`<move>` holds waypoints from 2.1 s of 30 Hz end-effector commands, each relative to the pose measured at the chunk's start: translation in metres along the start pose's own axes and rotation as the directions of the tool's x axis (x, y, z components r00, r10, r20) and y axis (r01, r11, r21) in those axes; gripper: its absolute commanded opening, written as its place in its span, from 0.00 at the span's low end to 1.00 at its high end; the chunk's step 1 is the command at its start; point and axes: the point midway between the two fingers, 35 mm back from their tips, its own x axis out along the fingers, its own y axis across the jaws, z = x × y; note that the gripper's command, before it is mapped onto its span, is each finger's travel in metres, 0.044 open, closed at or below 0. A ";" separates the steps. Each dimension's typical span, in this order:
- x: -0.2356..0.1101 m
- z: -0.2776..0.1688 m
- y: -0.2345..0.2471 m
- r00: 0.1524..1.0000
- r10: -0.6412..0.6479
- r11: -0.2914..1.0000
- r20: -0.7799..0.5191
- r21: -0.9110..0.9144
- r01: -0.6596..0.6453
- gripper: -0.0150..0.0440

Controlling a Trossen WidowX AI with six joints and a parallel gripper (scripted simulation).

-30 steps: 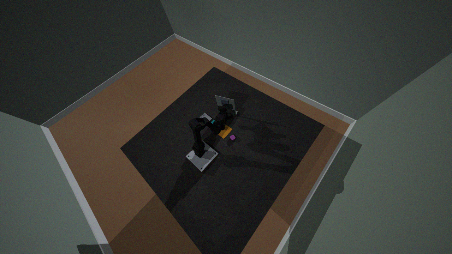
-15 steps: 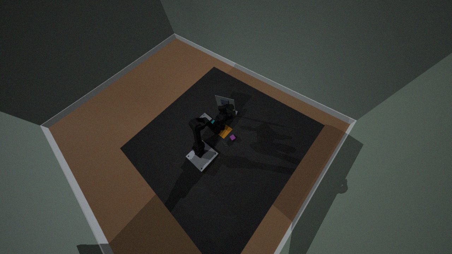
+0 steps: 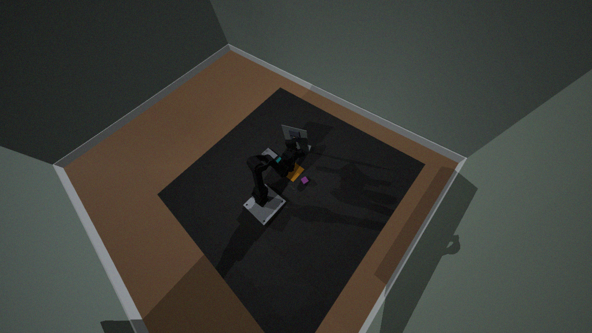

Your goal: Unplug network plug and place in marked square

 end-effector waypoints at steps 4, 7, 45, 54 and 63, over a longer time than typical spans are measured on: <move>-0.006 -0.002 0.000 1.000 -0.002 1.000 0.000 -0.001 0.002 0.25; -0.008 -0.002 0.000 1.000 -0.002 1.000 0.000 -0.001 0.002 0.25; -0.036 -0.005 -0.001 1.000 -0.004 1.000 0.000 -0.001 0.004 0.25; -0.043 -0.005 -0.001 1.000 -0.005 1.000 0.000 -0.001 0.005 0.25; -0.049 -0.006 -0.001 1.000 -0.006 1.000 0.000 -0.001 0.006 0.25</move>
